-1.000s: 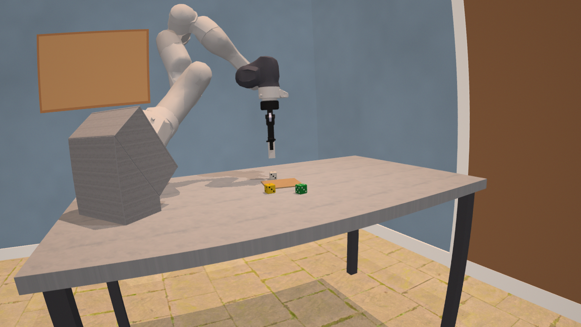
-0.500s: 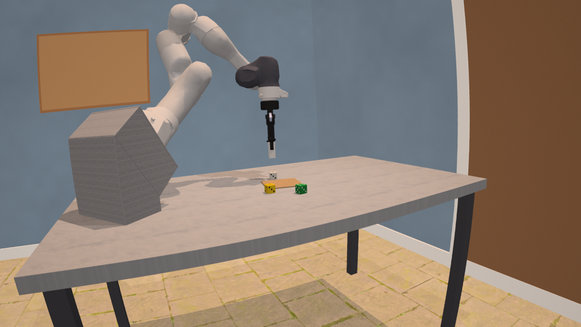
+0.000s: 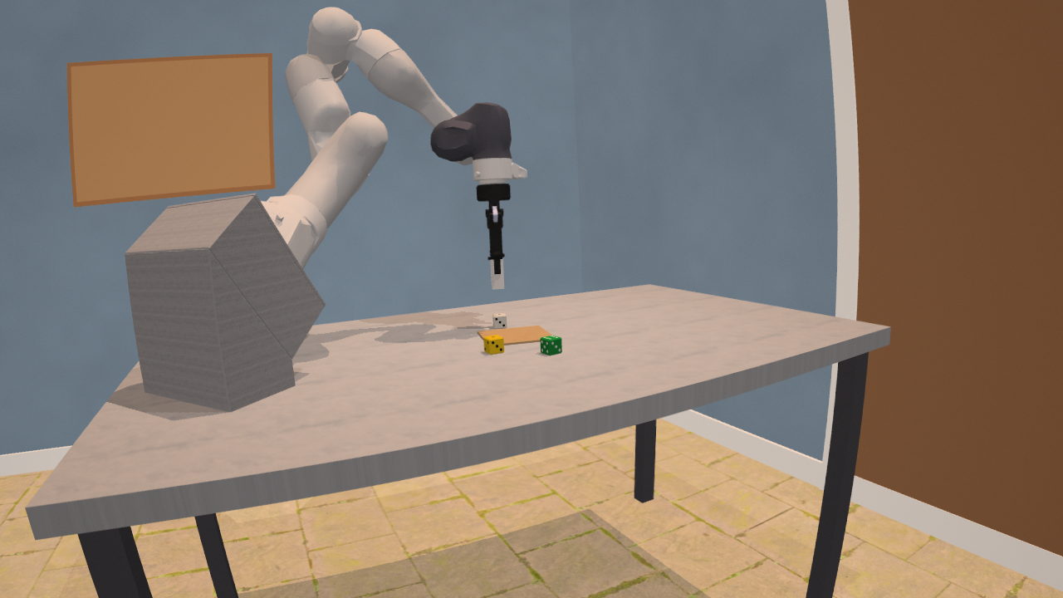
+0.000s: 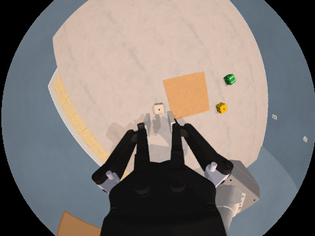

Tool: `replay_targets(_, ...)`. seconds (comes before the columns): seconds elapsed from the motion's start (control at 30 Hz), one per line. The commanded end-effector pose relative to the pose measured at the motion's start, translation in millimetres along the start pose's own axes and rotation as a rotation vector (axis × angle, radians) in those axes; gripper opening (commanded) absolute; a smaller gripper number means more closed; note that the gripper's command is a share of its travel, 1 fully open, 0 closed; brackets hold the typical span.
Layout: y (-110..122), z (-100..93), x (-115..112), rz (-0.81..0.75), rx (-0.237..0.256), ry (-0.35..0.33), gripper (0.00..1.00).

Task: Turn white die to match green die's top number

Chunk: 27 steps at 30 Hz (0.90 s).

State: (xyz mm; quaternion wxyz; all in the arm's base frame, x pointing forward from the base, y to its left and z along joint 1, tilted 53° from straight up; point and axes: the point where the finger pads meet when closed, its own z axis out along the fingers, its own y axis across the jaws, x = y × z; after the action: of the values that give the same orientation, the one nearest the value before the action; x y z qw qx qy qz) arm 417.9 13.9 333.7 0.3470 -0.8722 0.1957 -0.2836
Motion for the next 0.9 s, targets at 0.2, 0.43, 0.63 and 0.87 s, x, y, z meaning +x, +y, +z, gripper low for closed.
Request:
replay_targets(0.2,0.8,5.5,-0.3,-0.006,0.000,0.001,0.28)
replay_targets(0.43,0.9,11.3,-0.2,-0.006,0.000,0.001,0.28)
replay_targets(0.63,1.0,20.2,-0.1,-0.006,0.000,0.001,0.28)
replay_targets(0.87,1.2,30.0,0.0,-0.006,0.000,0.001,0.28)
